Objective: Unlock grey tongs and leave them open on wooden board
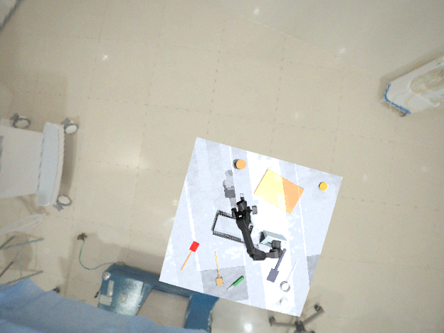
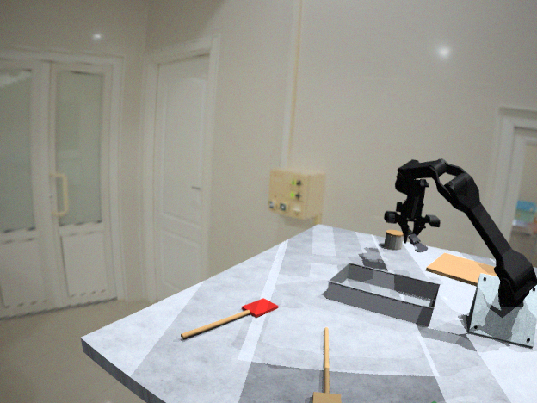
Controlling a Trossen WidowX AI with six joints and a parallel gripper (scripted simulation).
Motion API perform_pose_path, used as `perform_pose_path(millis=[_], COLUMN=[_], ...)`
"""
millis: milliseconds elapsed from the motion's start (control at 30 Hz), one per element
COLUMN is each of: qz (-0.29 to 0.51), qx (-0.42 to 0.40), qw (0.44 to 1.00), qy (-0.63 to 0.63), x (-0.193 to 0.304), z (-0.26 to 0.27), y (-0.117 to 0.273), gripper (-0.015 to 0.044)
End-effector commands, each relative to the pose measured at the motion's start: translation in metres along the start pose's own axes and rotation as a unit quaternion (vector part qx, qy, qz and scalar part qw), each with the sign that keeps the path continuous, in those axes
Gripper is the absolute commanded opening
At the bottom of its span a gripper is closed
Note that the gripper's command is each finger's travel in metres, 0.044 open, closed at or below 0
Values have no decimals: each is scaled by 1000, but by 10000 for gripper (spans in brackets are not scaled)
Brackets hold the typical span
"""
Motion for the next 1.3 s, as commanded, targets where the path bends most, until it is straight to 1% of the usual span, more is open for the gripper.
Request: perform_pose_path(millis=[0, 267, 567, 667, 1267], qz=[-2, 4, 4, 2, -19], qx=[1, -1, -2, 2, 22], qw=[999, 993, 992, 990, 948], qy=[48, 120, 127, 141, 315], x=[-17, -35, -37, -39, -44], z=[-29, -77, -83, -94, -236], y=[4, 4, 4, 6, 18], gripper=[-150, -150, -150, -150, -150])
Point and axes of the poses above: the point midway between the two fingers, 35 mm back from their tips, its own y axis back along the fingers, its own z axis across the jaws, x = y × z, the point moved 1 cm from there along y, back along the fingers, and after that the axes turned 8 degrees about y, right-handed, at the moved point
